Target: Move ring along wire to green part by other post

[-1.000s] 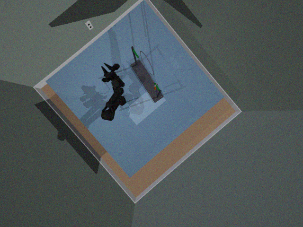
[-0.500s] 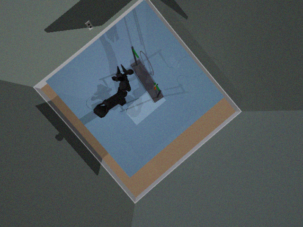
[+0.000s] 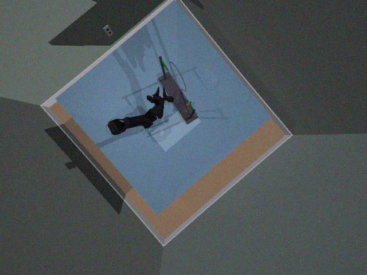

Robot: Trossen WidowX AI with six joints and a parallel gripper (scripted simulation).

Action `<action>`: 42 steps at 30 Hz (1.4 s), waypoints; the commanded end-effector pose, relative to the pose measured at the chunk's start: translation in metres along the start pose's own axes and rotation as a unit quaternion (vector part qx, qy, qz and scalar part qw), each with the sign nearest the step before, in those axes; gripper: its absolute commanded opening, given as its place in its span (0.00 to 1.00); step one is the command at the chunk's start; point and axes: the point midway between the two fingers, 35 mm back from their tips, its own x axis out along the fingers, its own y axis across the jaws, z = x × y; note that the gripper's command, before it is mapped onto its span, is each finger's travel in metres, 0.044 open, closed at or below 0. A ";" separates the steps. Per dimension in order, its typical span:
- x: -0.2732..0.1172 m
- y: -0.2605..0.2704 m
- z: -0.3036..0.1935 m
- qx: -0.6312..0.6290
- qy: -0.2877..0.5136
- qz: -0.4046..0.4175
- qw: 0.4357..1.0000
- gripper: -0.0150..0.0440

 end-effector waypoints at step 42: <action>-0.165 -0.105 -0.074 0.153 0.086 -0.410 0.895 0.53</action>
